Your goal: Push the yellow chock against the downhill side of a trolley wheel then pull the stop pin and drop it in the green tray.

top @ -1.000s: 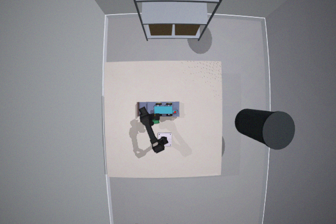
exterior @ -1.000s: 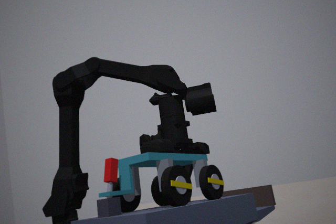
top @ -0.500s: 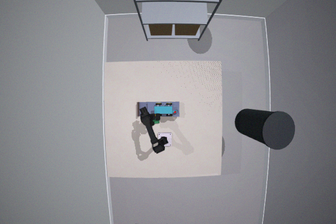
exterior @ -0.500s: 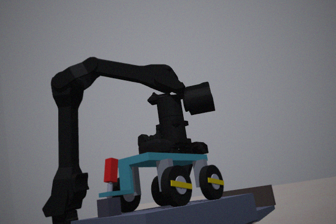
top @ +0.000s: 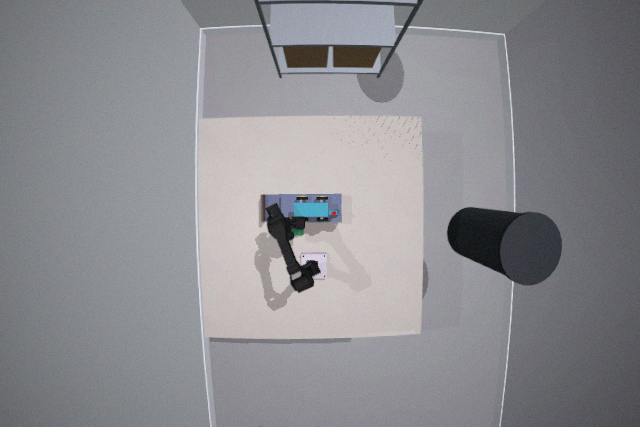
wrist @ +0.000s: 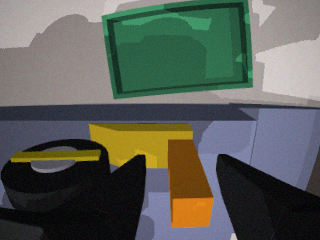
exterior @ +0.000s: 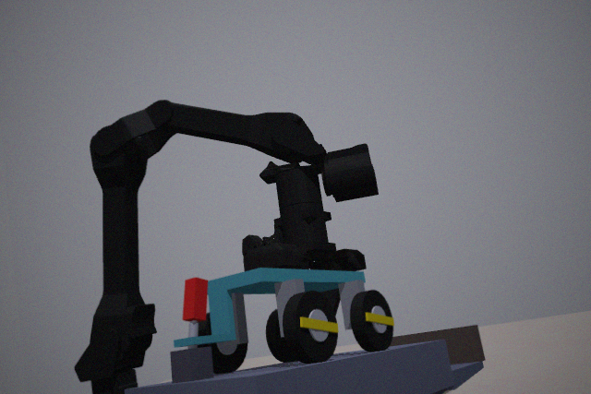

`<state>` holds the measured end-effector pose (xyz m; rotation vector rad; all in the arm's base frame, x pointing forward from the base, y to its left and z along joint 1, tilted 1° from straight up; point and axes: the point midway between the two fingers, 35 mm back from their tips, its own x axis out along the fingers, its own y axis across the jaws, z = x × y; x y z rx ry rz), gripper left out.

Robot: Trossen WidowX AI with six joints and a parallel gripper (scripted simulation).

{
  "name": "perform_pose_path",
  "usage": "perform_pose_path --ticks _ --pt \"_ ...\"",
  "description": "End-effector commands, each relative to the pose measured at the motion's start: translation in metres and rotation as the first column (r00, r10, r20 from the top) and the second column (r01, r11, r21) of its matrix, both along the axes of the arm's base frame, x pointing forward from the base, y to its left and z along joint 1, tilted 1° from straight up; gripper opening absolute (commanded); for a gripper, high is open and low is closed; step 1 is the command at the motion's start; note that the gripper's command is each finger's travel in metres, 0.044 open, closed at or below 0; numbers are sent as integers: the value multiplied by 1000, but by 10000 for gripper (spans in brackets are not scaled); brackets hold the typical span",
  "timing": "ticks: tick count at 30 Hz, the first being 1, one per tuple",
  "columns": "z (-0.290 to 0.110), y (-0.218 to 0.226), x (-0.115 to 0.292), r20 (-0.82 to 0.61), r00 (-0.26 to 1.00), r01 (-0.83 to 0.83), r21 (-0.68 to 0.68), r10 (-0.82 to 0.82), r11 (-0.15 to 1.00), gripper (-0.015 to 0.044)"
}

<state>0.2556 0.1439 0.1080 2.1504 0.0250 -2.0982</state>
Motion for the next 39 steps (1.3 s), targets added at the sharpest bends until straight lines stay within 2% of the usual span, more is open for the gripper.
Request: perform_pose_path --ticks 1,17,21,24,25,30,34,39 --pt "13 2 0 8 1000 2 -3 -2 1000 190" --pt "58 6 -1 10 1000 2 -4 -2 1000 190" --pt "50 5 -2 7 1000 -4 -2 4 1000 295" --pt "52 7 1 24 999 22 12 -22 1000 216" --pt "53 9 3 37 998 42 24 -43 999 190" --pt "66 18 21 119 968 205 128 -220 970 190" --pt "73 -2 36 162 912 353 157 -377 922 190" --pt "80 -44 53 180 777 584 152 -603 798 190"
